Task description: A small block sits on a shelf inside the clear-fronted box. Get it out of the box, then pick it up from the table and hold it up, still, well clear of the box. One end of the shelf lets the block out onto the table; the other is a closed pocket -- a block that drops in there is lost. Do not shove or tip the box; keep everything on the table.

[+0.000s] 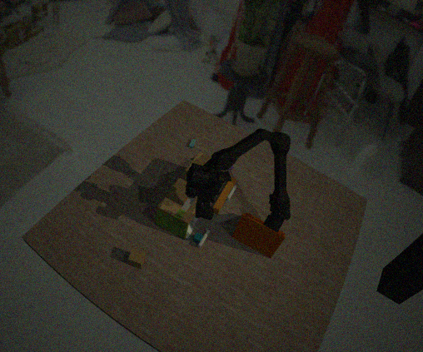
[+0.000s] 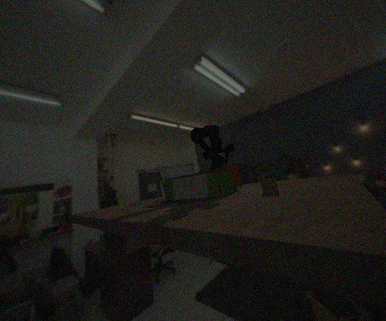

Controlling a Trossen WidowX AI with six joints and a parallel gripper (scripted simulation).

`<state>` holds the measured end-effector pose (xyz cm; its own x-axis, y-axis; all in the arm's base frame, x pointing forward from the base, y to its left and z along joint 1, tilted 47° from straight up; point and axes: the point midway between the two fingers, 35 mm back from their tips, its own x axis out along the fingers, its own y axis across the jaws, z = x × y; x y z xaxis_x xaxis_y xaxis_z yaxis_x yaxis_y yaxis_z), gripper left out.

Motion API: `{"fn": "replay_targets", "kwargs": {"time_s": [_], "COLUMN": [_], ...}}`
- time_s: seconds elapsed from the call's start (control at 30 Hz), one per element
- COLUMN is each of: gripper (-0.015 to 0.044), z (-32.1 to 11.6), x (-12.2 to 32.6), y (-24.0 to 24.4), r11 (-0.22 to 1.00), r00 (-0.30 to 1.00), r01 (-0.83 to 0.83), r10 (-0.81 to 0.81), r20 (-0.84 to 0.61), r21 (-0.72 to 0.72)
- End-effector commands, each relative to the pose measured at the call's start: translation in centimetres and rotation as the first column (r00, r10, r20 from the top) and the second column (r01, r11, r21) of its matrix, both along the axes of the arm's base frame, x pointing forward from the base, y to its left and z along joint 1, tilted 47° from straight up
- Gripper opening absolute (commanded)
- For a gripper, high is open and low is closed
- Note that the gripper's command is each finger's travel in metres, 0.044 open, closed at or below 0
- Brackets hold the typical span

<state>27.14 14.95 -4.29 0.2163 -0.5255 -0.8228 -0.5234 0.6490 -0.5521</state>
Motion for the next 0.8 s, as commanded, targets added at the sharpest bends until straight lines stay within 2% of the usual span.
{"fn": "replay_targets", "kwargs": {"time_s": [0.0,0.2,0.37,0.57,0.77], "gripper": [0.0285,0.0285,0.0285,0.0285,0.0285], "z": [-1.0,-1.2,-1.4,-1.5,-1.7], "x": [-1.5,-2.0,-2.5,-3.0,-3.4], "y": [0.3,0.6,0.9,1.2,1.5], "r11": [0.674,0.397,0.150,-0.115,-0.304], "r00": [0.629,0.305,0.015,-0.312,-0.563], "r01": [-0.731,-0.918,-0.984,-0.950,-0.806], "r10": [0.604,0.668,0.611,0.421,0.132], "r20": [-0.490,-0.678,-0.792,-0.852,-0.816], "r21": [-0.107,-0.022,0.098,0.291,0.508]}}
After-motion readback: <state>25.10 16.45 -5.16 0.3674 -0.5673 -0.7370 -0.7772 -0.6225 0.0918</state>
